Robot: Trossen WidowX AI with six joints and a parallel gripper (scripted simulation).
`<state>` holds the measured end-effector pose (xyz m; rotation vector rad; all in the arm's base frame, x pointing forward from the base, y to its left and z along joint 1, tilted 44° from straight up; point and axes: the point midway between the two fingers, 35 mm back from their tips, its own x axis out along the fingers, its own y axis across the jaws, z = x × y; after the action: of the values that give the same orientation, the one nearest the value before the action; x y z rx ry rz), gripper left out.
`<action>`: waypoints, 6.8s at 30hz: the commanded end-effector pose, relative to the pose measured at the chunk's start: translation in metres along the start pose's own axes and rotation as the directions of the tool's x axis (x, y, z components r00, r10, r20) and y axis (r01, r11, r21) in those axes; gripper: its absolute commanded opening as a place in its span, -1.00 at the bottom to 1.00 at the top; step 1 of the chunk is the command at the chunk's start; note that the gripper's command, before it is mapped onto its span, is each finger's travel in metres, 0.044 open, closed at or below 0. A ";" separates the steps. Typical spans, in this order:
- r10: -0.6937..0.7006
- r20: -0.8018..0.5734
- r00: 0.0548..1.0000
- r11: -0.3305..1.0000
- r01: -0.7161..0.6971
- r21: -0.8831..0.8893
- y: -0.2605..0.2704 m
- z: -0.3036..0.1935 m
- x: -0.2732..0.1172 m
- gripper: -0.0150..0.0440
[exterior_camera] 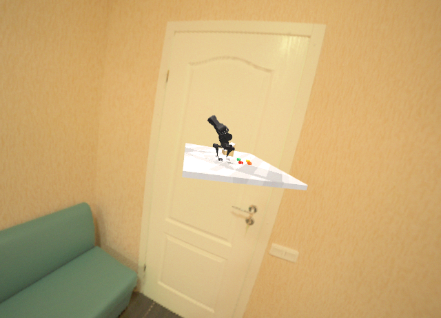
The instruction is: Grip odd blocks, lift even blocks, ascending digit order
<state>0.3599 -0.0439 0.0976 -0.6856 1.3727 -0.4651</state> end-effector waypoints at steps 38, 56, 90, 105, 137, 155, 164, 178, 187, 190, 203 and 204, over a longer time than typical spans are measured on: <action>-0.007 0.000 1.000 1.000 0.007 -0.004 -0.001 -0.001 0.027 -0.08; -0.007 0.000 1.000 1.000 0.007 -0.004 -0.001 -0.001 0.012 -0.08; -0.007 0.000 1.000 1.000 0.007 -0.004 -0.001 -0.001 0.027 0.09; -0.006 0.000 1.000 1.000 0.006 -0.004 0.000 0.000 0.002 0.86; 0.030 0.003 1.000 0.999 -0.030 -0.012 0.079 -0.020 -0.094 -0.08; 0.009 -0.006 1.000 1.000 -0.009 -0.009 0.201 -0.112 -0.079 0.09; 0.005 -0.005 1.000 1.000 -0.005 -0.008 0.200 -0.113 -0.009 0.86; 0.005 -0.004 1.000 1.000 -0.005 -0.008 0.200 -0.113 0.009 0.86; 0.004 -0.004 1.000 1.000 -0.004 -0.007 0.200 -0.113 0.023 0.86; 0.004 -0.004 1.000 1.000 -0.004 -0.007 0.200 -0.113 0.027 0.86; 0.004 -0.004 1.000 1.000 -0.004 -0.007 0.200 -0.113 0.027 -0.08; 0.004 -0.004 1.000 1.000 -0.004 -0.007 0.200 -0.113 0.027 -0.08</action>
<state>0.2342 0.0635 -0.0651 -0.6827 1.3850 -0.4594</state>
